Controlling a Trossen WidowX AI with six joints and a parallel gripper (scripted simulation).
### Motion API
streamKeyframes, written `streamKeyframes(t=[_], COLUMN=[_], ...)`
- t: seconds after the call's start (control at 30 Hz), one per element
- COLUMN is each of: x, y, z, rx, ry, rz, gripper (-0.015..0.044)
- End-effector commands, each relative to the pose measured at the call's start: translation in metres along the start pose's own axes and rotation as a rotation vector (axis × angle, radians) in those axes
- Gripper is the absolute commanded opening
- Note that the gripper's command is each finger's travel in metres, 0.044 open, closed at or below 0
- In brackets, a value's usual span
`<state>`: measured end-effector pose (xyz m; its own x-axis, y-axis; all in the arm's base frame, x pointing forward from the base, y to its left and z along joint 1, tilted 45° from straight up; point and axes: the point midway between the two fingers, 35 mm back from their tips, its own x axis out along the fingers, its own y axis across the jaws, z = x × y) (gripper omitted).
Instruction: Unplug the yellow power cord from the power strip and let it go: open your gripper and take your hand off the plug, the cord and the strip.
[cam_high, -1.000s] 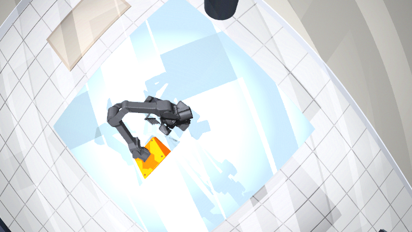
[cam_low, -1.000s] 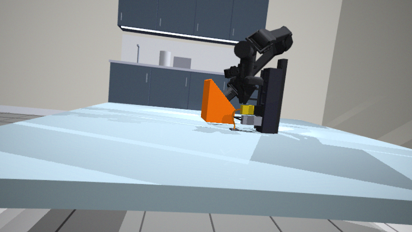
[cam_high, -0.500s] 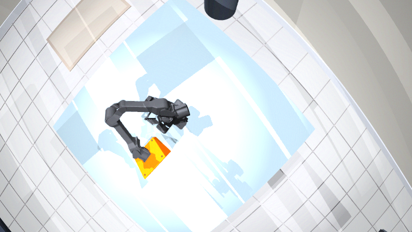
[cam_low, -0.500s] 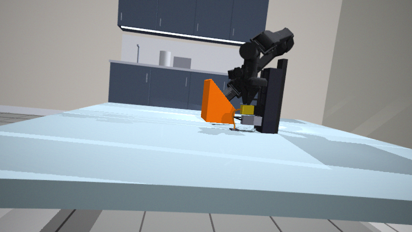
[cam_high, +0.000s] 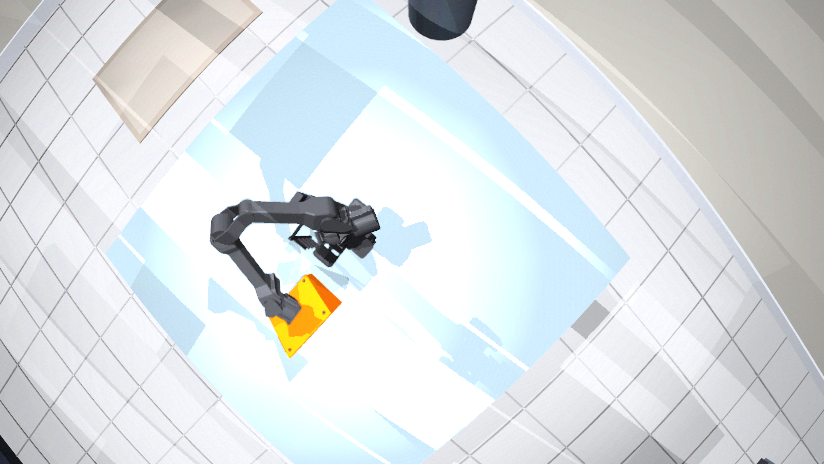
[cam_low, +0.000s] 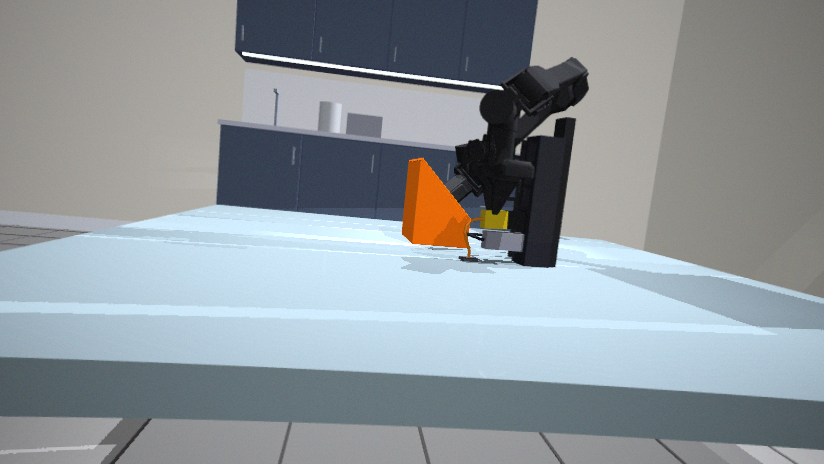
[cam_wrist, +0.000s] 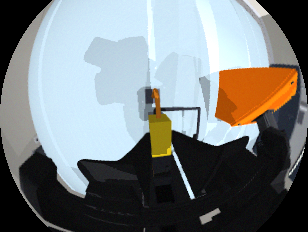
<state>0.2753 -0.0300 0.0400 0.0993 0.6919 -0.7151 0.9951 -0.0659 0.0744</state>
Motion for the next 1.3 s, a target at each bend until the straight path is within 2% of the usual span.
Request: streamKeyframes(t=[0.0,0.13,1.27], x=[-0.001,-0.001,-0.006], y=[0.0,0.0,0.002], z=[0.0,0.0,0.053], rx=[0.0,0.0,0.003], ry=[0.0,0.0,-0.004], rz=[0.001,0.001,0.003], gripper=[0.0022,0.0,0.0])
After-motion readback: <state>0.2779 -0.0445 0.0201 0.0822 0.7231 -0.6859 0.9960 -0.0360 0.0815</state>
